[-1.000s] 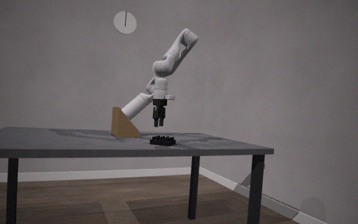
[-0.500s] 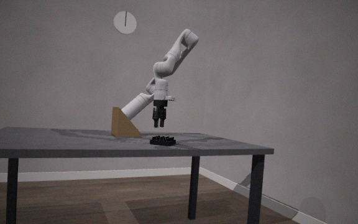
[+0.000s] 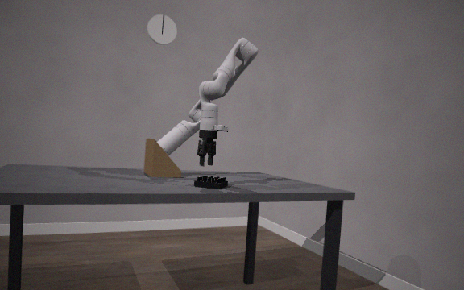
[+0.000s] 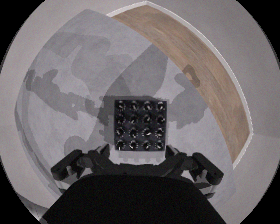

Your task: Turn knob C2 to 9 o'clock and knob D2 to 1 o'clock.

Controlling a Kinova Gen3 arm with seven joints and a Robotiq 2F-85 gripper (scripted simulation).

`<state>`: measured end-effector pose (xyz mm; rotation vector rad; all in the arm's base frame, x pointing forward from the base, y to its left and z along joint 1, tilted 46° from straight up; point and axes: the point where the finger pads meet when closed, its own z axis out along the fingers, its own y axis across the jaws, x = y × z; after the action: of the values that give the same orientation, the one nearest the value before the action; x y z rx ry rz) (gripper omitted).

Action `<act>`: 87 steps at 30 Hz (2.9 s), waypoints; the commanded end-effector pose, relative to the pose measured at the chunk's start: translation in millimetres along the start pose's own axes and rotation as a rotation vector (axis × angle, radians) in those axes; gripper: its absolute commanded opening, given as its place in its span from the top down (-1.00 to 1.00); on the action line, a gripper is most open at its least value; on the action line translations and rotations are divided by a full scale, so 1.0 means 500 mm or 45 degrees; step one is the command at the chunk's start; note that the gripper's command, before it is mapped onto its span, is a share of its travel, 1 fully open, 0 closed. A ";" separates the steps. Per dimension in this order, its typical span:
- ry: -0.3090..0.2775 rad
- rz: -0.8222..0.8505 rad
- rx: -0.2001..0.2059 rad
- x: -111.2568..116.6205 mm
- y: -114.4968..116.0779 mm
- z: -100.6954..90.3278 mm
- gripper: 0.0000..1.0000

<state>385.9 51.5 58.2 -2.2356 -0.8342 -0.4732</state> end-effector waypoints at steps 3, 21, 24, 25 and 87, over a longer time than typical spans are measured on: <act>-0.001 0.006 -0.003 0.001 -0.001 0.001 -1.00; -0.002 0.017 -0.005 0.001 -0.001 0.002 -1.00; -0.002 0.017 -0.005 0.001 -0.001 0.002 -1.00; -0.002 0.017 -0.005 0.001 -0.001 0.002 -1.00; -0.002 0.017 -0.005 0.001 -0.001 0.002 -1.00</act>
<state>385.5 53.5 57.7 -2.2430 -0.8199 -0.4655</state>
